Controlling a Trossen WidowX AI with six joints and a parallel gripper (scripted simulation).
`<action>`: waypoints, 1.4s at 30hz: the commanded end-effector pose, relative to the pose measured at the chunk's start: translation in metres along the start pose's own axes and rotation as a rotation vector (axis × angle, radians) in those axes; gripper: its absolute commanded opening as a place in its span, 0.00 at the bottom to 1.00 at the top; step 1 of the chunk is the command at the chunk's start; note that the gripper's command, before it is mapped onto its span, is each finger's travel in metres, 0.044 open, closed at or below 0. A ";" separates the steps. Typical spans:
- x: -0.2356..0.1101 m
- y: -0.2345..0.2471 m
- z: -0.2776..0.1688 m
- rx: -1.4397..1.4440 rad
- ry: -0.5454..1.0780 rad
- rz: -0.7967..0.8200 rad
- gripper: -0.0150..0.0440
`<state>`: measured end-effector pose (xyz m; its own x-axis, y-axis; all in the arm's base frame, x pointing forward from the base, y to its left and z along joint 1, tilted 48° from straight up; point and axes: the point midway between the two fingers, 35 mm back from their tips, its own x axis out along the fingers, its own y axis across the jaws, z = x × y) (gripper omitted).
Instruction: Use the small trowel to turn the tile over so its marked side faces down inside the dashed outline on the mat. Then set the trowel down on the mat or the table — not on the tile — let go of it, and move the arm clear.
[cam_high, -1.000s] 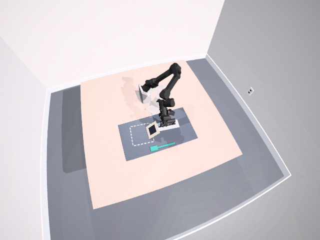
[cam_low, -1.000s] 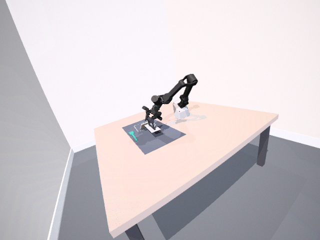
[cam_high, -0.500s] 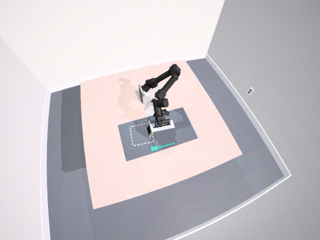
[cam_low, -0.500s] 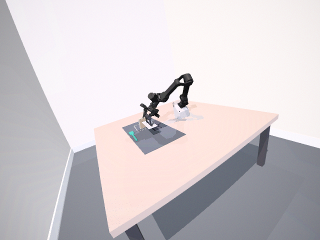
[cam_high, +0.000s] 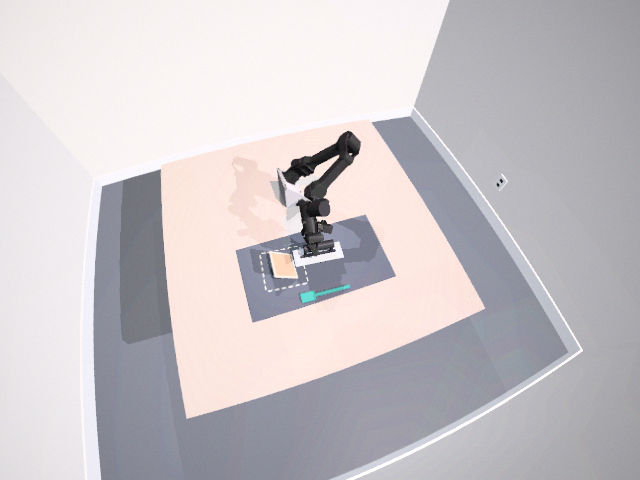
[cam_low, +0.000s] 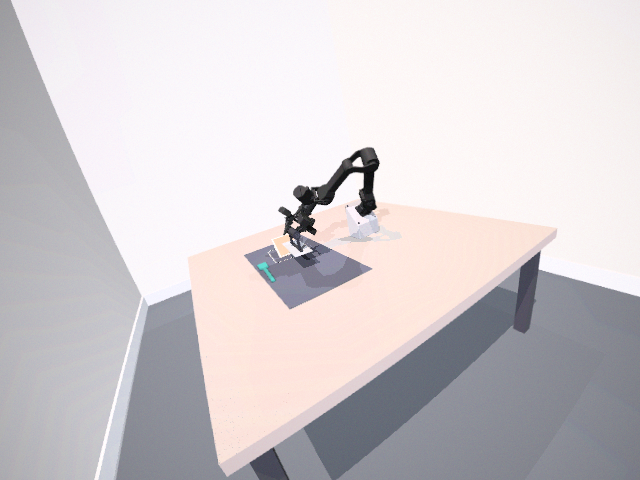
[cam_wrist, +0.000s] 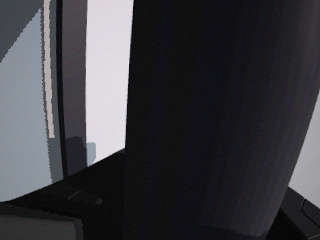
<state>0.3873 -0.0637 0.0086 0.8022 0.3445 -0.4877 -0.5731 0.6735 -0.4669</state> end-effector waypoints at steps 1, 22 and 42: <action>0.001 0.002 -0.010 0.000 0.003 -0.005 0.25; 0.014 0.010 -0.019 -0.001 0.002 -0.005 0.25; -0.019 -0.022 0.055 0.001 0.002 -0.005 0.25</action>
<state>0.3917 -0.0488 0.0482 0.7926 0.3528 -0.4972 -0.5844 0.6720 -0.4548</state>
